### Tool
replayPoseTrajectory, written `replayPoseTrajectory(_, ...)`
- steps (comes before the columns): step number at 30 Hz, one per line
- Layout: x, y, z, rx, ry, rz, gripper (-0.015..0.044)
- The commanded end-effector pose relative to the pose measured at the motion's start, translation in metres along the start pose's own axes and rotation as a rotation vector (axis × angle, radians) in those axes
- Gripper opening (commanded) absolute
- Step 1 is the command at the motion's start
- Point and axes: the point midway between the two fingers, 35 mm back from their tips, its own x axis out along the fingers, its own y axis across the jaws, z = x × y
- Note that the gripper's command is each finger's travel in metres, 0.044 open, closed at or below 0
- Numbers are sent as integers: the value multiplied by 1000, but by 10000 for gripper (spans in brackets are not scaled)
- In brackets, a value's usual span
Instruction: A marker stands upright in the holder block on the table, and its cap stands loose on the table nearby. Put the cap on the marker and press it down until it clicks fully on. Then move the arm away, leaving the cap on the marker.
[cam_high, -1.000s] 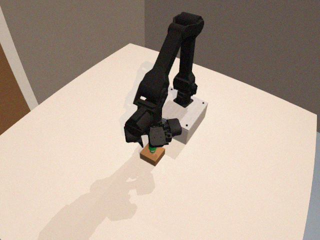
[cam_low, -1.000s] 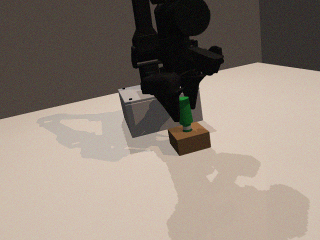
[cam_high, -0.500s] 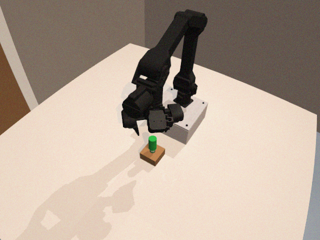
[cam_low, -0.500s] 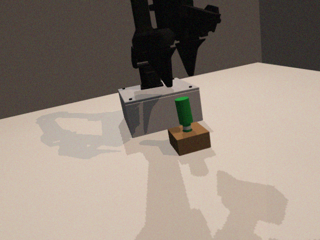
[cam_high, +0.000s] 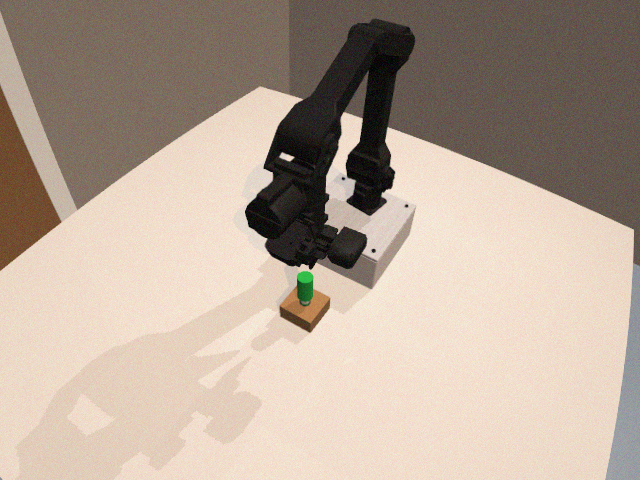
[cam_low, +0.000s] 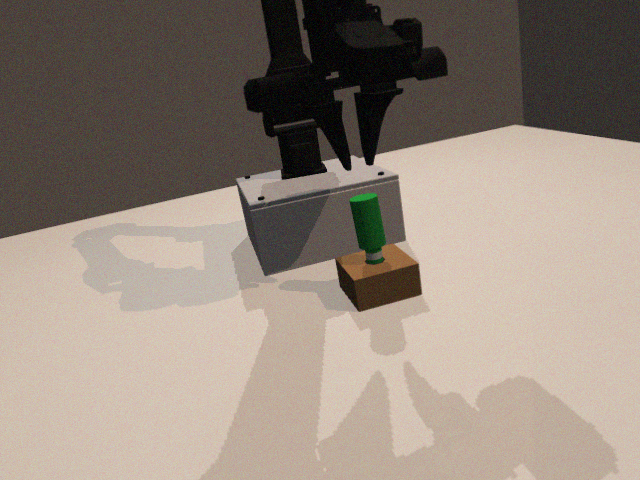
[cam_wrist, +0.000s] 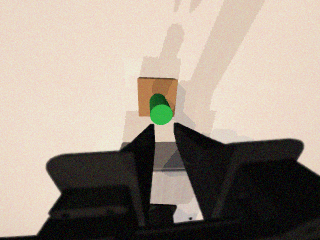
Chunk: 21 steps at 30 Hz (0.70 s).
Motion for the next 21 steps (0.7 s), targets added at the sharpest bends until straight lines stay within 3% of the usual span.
replayPoseTrajectory(1,1,0,0,62,-3,-1,0)
replayPoseTrajectory(21,13,0,0,62,-3,-1,0)
